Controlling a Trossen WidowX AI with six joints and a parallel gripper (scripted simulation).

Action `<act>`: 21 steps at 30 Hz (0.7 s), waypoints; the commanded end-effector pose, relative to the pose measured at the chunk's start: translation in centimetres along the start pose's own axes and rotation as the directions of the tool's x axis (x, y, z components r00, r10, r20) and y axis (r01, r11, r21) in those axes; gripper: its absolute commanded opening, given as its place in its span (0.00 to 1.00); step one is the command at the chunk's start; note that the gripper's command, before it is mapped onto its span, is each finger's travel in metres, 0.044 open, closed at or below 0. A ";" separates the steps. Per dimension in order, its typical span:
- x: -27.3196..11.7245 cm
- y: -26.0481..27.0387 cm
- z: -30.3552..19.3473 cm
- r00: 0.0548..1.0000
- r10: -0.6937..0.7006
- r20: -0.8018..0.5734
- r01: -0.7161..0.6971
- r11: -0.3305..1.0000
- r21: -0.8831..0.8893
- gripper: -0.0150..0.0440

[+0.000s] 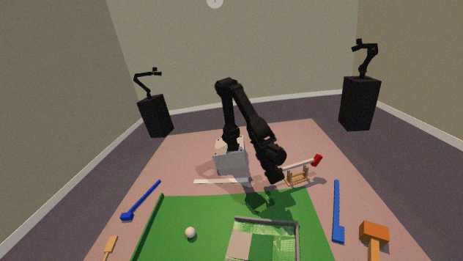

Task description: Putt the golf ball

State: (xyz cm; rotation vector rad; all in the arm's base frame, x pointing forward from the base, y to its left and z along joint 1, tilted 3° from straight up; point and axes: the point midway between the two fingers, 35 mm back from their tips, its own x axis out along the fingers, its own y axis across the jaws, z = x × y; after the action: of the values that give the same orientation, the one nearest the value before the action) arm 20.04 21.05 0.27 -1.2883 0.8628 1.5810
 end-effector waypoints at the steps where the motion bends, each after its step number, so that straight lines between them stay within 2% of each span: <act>1: -2.7 -0.1 0.9 1.000 -0.007 0.014 0.007 1.000 0.000 0.25; 5: -5.0 0.3 1.4 1.000 -0.006 0.014 0.006 1.000 0.001 0.25; 10: -4.3 0.0 0.7 1.000 -0.013 0.003 0.013 1.000 0.019 0.25; 21: -5.9 -1.9 -4.2 0.998 -0.050 -0.040 0.060 0.952 0.300 0.25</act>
State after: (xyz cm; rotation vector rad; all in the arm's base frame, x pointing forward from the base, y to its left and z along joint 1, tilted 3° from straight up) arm 22.59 17.73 4.82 -1.1576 0.9995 1.3915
